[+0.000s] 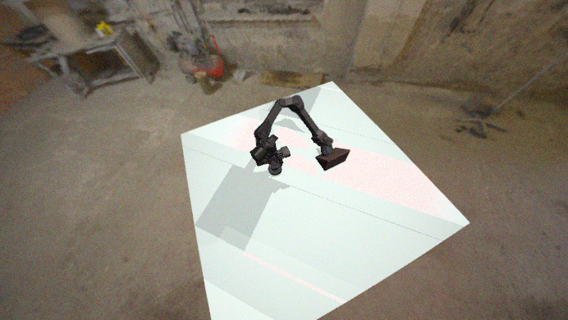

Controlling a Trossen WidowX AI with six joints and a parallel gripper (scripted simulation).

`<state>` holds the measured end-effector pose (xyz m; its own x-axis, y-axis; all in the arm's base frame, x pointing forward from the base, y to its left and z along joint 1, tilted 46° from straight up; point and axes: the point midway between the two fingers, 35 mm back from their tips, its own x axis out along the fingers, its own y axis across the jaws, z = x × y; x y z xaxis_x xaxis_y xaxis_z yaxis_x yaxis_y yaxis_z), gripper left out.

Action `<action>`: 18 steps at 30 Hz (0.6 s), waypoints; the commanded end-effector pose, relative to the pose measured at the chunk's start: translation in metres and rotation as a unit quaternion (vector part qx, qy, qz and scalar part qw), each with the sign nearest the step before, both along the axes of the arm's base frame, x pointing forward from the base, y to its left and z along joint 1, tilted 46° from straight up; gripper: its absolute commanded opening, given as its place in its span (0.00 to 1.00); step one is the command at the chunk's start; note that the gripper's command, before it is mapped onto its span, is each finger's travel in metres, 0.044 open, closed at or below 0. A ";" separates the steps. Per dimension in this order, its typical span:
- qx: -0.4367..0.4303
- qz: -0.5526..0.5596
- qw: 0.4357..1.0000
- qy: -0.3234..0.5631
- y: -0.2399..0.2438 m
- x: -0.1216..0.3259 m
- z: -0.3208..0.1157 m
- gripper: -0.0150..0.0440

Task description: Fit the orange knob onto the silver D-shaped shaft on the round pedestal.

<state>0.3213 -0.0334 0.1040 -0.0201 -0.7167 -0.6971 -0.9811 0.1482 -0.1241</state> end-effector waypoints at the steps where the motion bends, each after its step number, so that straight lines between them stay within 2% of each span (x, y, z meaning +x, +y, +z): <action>1: 0.001 0.004 1.000 0.001 0.003 0.000 0.002 0.25; 7: 0.002 0.070 0.995 0.069 0.003 0.002 0.002 0.25; 18: 0.002 0.074 0.995 0.072 0.000 0.003 -0.001 0.25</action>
<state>0.3243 -0.0326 0.1040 -0.0167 -0.7160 -0.6979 -0.9999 0.0089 0.0148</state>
